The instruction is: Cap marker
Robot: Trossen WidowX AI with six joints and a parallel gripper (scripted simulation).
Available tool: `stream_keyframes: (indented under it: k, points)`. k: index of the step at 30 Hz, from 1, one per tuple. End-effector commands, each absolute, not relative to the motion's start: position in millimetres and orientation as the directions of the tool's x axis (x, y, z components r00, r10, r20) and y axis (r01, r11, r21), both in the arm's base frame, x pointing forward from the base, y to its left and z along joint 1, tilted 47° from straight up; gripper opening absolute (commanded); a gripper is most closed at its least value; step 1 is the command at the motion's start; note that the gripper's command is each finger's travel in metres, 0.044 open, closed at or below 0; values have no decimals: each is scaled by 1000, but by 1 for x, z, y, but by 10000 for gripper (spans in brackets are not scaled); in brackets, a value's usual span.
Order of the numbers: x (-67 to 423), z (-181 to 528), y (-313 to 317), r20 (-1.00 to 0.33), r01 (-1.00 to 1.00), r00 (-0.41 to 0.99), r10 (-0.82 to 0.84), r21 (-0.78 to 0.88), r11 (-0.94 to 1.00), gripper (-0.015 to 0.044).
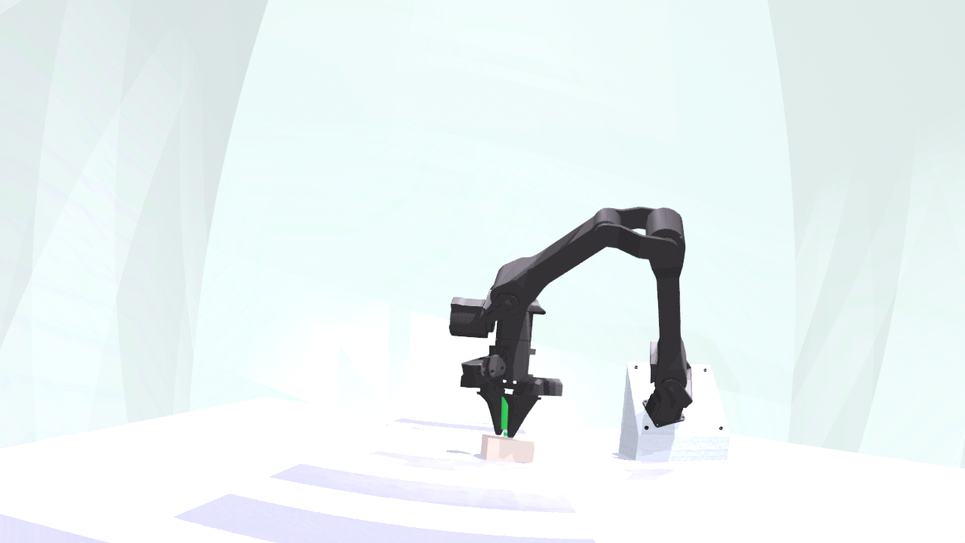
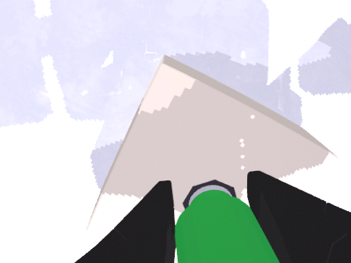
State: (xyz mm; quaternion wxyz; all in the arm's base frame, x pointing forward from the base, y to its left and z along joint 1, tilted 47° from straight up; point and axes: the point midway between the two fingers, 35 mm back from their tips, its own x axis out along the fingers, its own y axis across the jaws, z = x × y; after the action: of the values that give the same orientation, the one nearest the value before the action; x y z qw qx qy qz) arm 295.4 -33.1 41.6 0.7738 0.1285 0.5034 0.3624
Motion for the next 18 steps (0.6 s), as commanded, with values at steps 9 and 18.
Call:
stream_keyframes:
  k: [9,18]
  points:
    - [295,42,-33,-686,-431,230,690,564,704,263]
    - [295,43,-35,-687,-431,230,690,563,705,440]
